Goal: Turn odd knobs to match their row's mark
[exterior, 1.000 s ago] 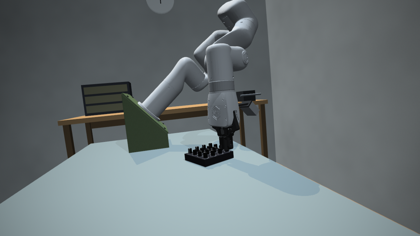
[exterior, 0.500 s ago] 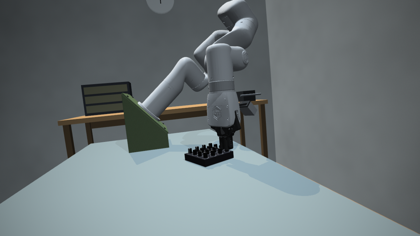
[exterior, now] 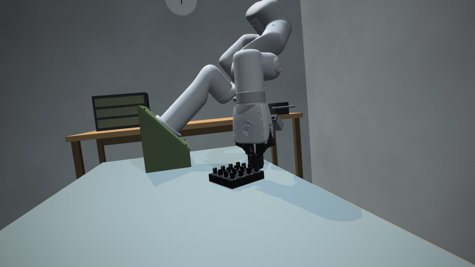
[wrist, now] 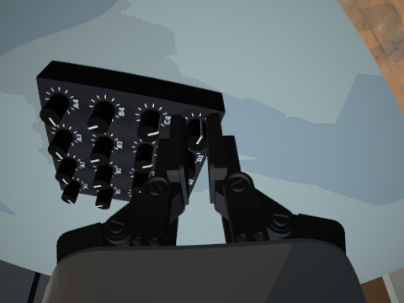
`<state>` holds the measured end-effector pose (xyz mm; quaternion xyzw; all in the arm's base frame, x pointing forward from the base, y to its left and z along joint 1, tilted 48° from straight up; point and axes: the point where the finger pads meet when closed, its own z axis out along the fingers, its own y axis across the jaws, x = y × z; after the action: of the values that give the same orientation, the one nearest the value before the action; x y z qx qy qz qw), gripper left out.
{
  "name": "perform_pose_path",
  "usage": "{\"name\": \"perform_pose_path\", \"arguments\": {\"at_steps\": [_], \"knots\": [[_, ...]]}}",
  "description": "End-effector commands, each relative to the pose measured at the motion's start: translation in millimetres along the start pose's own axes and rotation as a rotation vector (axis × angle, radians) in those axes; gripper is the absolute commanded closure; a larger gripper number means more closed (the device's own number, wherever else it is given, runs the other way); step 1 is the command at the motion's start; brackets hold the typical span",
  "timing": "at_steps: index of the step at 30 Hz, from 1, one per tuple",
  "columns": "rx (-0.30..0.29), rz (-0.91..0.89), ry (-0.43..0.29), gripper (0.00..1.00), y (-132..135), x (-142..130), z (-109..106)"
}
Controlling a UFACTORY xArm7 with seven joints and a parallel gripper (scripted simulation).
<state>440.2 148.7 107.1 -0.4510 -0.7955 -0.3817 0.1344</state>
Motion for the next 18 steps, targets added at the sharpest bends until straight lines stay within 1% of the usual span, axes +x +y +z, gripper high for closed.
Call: {"name": "perform_pose_path", "arguments": {"at_steps": [1,15,18], "knots": [[-0.006,-0.055,-0.002,0.92,1.0,-1.2,-1.6],[-0.006,-0.41,-0.003,0.92,1.0,-1.2,-1.6],[-0.006,-0.437,-0.003,0.92,1.0,-1.2,-1.6]]}}
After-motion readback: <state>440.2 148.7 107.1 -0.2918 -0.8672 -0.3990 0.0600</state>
